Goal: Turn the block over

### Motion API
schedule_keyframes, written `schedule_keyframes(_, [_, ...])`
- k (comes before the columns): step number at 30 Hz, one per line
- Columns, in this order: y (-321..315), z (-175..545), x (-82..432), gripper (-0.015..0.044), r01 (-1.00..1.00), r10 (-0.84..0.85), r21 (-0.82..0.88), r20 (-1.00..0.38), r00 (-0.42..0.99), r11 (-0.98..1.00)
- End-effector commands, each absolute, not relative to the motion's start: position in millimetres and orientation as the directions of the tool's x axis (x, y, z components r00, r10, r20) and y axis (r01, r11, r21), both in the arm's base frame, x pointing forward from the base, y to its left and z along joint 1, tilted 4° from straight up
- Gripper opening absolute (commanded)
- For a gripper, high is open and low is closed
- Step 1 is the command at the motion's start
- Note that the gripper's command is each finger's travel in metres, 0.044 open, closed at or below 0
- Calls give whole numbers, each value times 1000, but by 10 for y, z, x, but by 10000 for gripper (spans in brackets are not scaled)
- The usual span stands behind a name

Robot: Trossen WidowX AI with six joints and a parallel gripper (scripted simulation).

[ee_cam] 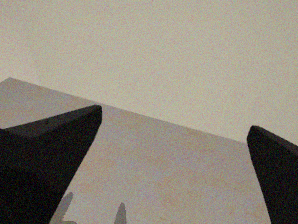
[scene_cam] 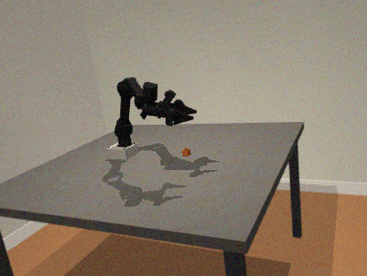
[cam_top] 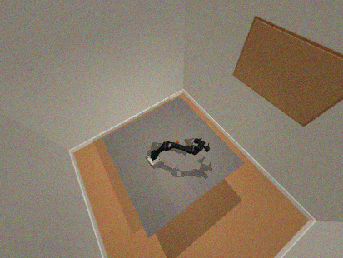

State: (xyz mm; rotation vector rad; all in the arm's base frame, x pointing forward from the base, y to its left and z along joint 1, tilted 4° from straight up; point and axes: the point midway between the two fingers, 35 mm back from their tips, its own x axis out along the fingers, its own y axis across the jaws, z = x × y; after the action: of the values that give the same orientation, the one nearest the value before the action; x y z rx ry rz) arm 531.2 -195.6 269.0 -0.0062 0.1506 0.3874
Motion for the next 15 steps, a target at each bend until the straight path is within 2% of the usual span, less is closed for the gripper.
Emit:
schedule_keyframes(1, [-1326,2344,5375,440,-304,357,200,-339,871,931])
schedule_keyframes(8, [-495,1788,5151,440,-184,341,305,-618,708,934])
schedule_keyframes(15, [219,1308,4511,440,-88,256,242,-868,426,966])
